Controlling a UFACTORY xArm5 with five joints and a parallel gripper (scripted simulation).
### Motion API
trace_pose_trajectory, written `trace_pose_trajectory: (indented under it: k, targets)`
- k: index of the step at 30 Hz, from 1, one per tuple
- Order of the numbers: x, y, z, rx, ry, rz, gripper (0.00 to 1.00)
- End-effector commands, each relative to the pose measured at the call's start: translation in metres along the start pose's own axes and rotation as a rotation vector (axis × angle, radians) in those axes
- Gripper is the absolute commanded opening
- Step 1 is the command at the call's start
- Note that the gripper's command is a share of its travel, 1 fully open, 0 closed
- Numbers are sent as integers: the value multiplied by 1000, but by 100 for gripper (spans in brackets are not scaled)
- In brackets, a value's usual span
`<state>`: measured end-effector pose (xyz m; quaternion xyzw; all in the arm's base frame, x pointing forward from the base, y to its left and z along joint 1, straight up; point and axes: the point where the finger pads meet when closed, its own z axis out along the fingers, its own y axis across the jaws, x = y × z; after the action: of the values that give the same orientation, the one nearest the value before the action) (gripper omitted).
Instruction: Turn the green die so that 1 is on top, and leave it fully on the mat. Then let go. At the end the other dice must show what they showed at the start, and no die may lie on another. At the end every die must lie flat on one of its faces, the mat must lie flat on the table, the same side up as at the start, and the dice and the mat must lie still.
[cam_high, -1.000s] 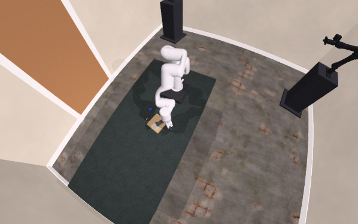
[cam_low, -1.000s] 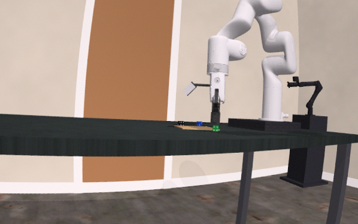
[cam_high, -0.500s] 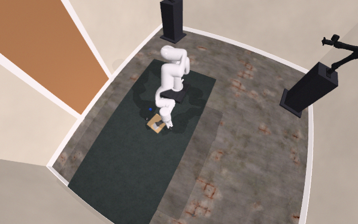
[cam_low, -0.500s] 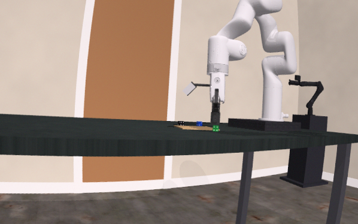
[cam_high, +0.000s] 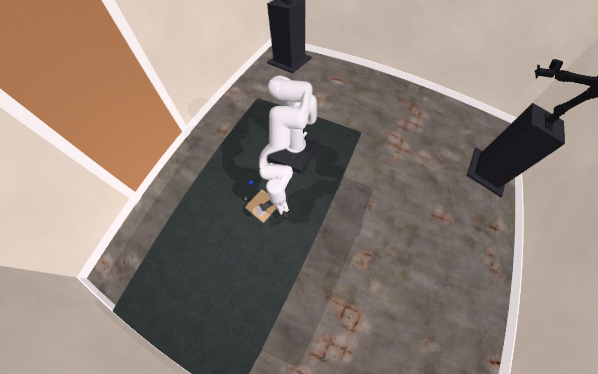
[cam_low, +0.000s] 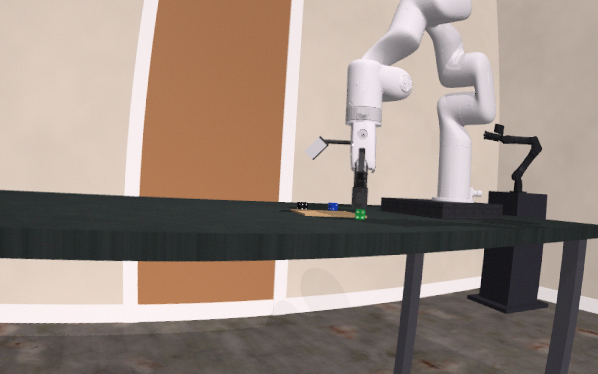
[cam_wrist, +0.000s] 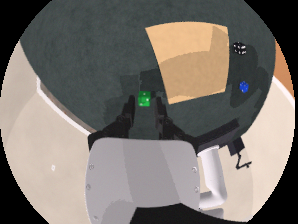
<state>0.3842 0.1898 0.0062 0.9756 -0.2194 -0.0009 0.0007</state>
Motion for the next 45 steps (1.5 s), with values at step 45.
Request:
trace_pose_trajectory:
  k: [45]
  targets:
    - [1,-1,7,3,2,0,36]
